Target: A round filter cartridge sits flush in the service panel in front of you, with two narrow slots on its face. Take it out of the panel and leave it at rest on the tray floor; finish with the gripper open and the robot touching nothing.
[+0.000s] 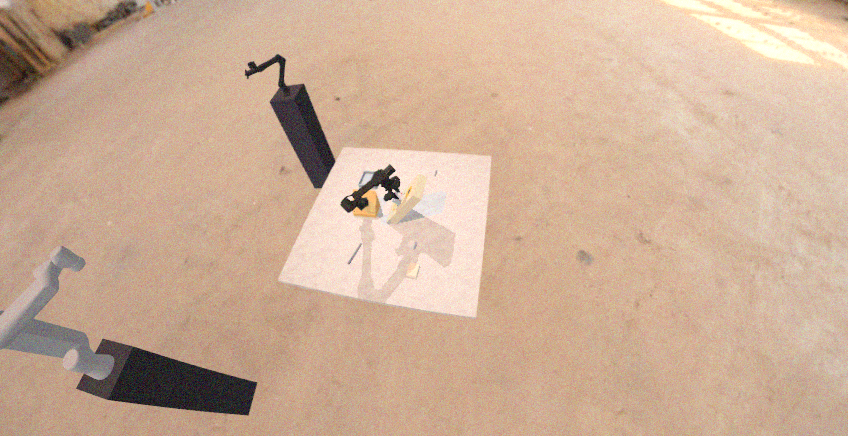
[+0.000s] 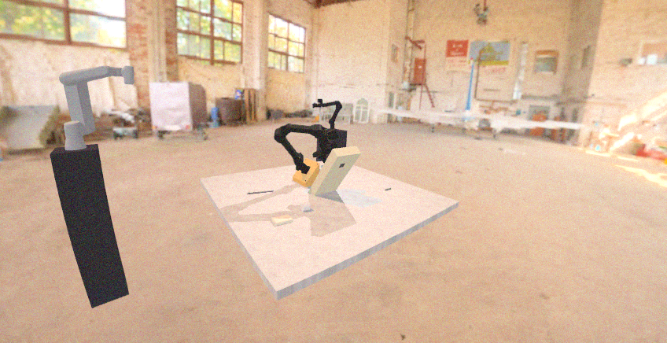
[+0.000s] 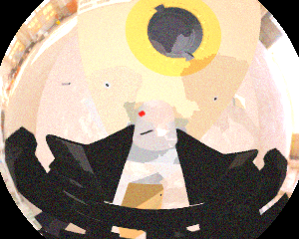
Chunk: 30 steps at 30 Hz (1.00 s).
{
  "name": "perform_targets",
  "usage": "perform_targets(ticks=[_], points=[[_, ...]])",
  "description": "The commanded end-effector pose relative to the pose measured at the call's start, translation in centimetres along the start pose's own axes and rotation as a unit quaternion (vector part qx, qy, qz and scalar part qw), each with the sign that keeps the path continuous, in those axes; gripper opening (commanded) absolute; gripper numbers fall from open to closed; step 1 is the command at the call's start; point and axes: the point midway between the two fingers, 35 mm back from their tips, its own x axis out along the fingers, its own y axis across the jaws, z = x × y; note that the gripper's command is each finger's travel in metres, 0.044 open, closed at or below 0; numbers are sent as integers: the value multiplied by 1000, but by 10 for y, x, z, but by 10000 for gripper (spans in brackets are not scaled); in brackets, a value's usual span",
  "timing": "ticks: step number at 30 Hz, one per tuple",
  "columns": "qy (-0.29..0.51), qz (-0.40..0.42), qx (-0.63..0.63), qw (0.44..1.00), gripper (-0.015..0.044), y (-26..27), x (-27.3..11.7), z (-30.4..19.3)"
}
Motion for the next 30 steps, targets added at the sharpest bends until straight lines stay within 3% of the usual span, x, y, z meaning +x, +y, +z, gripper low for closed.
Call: perform_targets(ticks=[1, 6, 21, 30], points=[[-2, 1, 2, 1000, 0, 0, -6, 13], [-2, 2, -1, 1000, 0, 1, -16, 19], [-11, 5, -30, 999, 0, 2, -96, 22], [-8, 4, -21, 1000, 0, 28, -97, 24]])
